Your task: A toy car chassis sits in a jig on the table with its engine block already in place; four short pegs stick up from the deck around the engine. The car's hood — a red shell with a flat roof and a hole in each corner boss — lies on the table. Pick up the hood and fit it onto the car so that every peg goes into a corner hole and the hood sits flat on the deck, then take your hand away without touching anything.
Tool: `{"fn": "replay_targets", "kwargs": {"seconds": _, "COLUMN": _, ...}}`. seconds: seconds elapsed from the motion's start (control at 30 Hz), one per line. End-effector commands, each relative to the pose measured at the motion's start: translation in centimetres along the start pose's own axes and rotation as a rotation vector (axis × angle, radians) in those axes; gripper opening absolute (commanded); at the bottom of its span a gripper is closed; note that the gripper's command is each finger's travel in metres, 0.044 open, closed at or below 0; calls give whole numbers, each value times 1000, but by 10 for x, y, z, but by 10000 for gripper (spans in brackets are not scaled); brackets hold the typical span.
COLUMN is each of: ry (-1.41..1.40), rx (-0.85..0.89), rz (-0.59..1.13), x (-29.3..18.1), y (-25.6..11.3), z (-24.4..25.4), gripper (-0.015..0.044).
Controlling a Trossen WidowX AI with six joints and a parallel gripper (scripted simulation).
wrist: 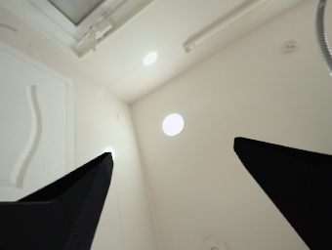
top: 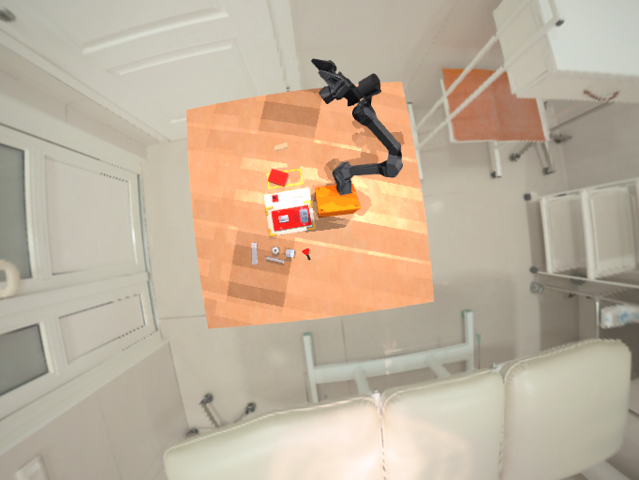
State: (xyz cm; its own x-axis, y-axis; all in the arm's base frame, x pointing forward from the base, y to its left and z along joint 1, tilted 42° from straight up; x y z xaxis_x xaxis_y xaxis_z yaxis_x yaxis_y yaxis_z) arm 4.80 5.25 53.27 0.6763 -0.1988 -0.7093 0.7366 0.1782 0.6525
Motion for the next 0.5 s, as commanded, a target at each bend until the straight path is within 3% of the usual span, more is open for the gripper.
{"fn": "replay_targets", "kwargs": {"seconds": 0.0, "ry": 15, "rx": 5, "rz": -3, "x": 1, "y": 1, "z": 2, "gripper": 440}}
{"fn": "replay_targets", "kwargs": {"seconds": 0.47, "ry": 1103, "rx": 501, "rz": -157, "x": 127, "y": 41, "z": 109, "gripper": 440}}
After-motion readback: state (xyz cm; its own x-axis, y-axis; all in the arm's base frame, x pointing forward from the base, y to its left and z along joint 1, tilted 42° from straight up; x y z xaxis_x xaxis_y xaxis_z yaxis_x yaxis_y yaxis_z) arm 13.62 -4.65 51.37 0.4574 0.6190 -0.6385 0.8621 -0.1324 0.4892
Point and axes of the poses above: the point midway between the two fingers, 35 mm back from their tips, its own y axis out along the fingers, its own z axis across the jaws, x = y × z, the point moved 4 cm from there along -y, back along the fingers, and after that the axes turned 3 degrees about -y, right-handed, at the moved point
